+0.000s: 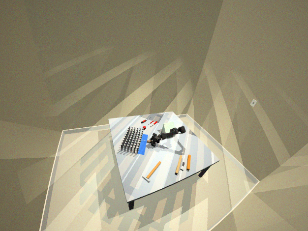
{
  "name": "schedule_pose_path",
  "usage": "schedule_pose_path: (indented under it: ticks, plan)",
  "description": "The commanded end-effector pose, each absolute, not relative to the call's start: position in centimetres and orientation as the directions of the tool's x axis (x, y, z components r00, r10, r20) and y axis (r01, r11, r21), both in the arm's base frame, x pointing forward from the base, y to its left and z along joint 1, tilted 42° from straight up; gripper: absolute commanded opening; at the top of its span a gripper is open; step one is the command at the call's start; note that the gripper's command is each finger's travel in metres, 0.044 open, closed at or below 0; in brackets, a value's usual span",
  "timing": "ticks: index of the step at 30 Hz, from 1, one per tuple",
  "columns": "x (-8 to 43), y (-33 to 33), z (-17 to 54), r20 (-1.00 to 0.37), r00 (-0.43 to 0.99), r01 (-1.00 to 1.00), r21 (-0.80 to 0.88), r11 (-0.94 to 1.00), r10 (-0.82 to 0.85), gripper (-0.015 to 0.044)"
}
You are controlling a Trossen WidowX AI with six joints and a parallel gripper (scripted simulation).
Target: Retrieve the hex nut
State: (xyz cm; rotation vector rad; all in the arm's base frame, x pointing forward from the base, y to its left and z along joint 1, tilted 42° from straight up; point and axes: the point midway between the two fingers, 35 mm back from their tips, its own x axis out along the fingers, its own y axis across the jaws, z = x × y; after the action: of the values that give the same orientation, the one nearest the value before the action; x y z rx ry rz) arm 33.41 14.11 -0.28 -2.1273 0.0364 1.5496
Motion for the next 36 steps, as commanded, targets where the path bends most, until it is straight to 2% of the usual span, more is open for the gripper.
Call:
schedule_pose_path:
  ticks: [1, 36]
  plan:
    - [32.9, 14.0, -0.2, -0.9, 0.349, -0.315, -0.375, -0.872, 0.261, 0.0]
    - [30.7, 14.5, 0.5, -0.9, 0.348, -0.316, -0.376, -0.871, 0.263, 0.0]
